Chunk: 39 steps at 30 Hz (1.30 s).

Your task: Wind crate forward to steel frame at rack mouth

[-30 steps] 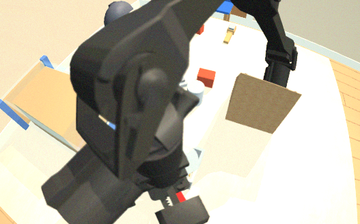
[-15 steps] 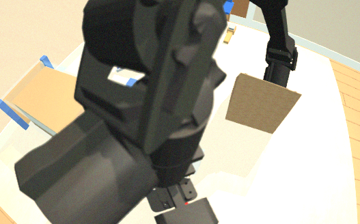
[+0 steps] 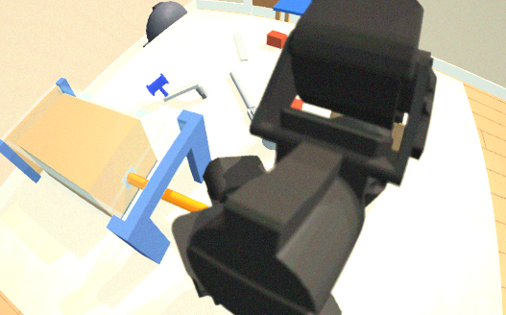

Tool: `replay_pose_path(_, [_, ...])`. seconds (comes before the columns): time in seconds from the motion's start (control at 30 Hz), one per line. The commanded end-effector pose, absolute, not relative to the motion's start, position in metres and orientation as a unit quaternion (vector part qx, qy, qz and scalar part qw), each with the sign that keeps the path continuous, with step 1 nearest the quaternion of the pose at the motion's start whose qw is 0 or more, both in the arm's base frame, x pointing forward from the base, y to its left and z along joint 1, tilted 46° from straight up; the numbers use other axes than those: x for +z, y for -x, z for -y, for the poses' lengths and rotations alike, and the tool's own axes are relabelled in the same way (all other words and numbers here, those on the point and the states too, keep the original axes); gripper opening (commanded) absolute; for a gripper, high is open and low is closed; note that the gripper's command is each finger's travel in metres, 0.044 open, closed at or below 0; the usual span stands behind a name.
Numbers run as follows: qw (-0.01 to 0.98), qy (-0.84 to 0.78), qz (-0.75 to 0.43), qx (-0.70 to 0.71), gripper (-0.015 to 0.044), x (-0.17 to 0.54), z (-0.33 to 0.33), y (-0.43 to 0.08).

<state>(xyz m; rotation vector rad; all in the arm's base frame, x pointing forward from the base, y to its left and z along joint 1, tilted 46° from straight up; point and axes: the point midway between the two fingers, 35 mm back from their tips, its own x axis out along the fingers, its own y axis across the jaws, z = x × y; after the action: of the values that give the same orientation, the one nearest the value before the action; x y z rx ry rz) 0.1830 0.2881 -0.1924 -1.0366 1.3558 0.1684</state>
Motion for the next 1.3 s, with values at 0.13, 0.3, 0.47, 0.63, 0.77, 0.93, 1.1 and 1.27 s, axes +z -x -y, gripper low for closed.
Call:
replay_pose_path(0.13, [0.657,0.46,-0.592,0.076,0.044,-0.197,-0.279,-0.182])
replay_pose_path(0.3, [0.657,0.46,-0.592,0.076,0.044,-0.203,-0.273,-0.182])
replay_pose_path(0.47, [0.657,0.46,-0.592,0.076,0.044,-0.21,-0.268,-0.182])
replay_pose_path(0.63, [0.657,0.46,-0.592,0.076,0.044,-0.216,-0.263,-0.182])
replay_pose_path(0.77, [0.657,0.46,-0.592,0.076,0.044,-0.22,-0.258,-0.181])
replay_pose_path(0.93, [0.657,0.461,-0.592,0.076,0.044,-0.226,-0.252,-0.181])
replay_pose_path(1.1, [0.657,0.461,-0.592,0.076,0.044,-0.232,-0.246,-0.181])
replay_pose_path(1.27, [0.657,0.461,-0.592,0.076,0.044,-0.237,-0.241,-0.18])
